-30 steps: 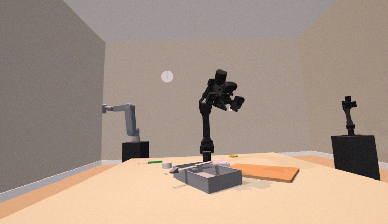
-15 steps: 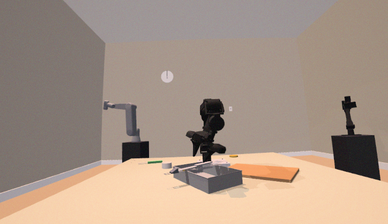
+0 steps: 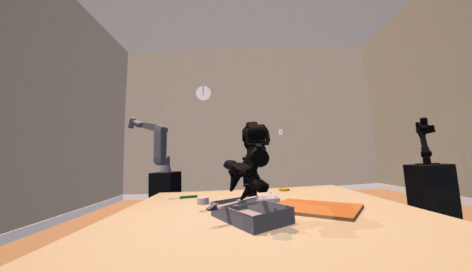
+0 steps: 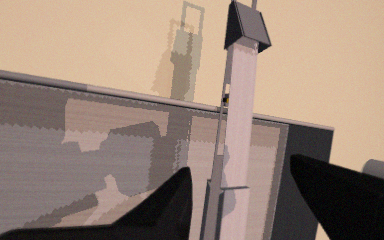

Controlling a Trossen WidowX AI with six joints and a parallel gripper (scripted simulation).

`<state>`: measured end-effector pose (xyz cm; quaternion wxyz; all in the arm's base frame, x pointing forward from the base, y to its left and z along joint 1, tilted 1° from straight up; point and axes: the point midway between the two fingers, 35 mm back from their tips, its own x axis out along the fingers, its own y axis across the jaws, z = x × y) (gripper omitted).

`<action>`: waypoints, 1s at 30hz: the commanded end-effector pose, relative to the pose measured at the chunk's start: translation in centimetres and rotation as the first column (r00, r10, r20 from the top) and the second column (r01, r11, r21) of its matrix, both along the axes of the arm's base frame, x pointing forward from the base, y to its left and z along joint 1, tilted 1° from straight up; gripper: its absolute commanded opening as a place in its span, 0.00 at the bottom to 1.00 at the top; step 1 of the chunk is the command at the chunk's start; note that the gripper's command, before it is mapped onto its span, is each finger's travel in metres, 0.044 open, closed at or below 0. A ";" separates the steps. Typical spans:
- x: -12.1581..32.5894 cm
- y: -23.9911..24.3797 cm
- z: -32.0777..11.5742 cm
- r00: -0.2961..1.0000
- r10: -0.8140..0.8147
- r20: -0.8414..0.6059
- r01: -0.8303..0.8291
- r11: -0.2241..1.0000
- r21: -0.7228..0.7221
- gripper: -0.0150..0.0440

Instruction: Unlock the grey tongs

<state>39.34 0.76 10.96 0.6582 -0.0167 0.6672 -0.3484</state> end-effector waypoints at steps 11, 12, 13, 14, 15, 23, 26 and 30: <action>-0.4 -0.7 -1.2 1.000 -0.015 -0.021 0.015 1.000 0.000 0.69; -0.4 -0.8 -1.3 1.000 -0.016 -0.022 0.017 1.000 0.001 0.69; -0.4 -0.9 -1.5 1.000 -0.018 -0.024 0.018 1.000 0.002 0.69; -0.5 -0.9 -1.6 0.999 -0.019 -0.026 0.019 1.000 0.002 0.69; -0.5 -1.0 -1.8 0.999 -0.021 -0.028 0.021 1.000 0.003 0.69; -0.7 -1.6 -2.9 0.999 -0.032 -0.042 0.032 0.999 0.009 0.69; -0.8 -1.8 -3.3 0.998 -0.036 -0.048 0.036 0.999 0.011 0.69; -0.9 -2.1 -3.9 0.998 -0.041 -0.055 0.042 0.999 0.014 0.69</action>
